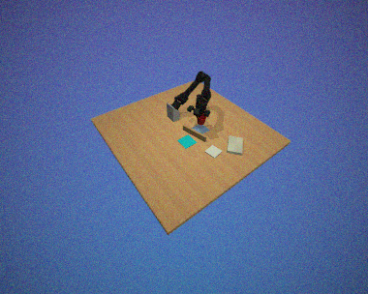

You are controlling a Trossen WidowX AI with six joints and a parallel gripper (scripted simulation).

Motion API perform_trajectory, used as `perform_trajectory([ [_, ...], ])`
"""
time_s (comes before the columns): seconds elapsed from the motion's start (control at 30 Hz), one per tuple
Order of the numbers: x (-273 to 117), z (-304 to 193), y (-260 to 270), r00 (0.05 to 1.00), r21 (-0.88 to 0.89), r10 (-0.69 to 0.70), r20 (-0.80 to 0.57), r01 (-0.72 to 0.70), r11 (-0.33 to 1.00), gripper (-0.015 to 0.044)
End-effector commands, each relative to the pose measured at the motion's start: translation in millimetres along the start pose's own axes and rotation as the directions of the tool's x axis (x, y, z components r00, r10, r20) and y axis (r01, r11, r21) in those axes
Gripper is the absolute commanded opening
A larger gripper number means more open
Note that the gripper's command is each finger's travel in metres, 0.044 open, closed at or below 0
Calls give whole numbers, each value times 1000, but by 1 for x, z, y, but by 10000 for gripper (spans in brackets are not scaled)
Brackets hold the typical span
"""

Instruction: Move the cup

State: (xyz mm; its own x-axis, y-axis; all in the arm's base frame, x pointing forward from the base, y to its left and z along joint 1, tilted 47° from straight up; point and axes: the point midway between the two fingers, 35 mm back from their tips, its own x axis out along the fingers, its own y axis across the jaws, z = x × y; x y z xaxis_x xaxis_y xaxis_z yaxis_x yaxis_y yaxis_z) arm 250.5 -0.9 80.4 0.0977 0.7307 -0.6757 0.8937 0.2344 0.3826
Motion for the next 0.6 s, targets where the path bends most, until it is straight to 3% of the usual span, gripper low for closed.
perform_trajectory([
  [0.0,-1,8,-2,1000,-5,0,6,0,1000,0],
  [0.57,-2,41,-11,1000,-8,-1,9,1,1000,0],
])
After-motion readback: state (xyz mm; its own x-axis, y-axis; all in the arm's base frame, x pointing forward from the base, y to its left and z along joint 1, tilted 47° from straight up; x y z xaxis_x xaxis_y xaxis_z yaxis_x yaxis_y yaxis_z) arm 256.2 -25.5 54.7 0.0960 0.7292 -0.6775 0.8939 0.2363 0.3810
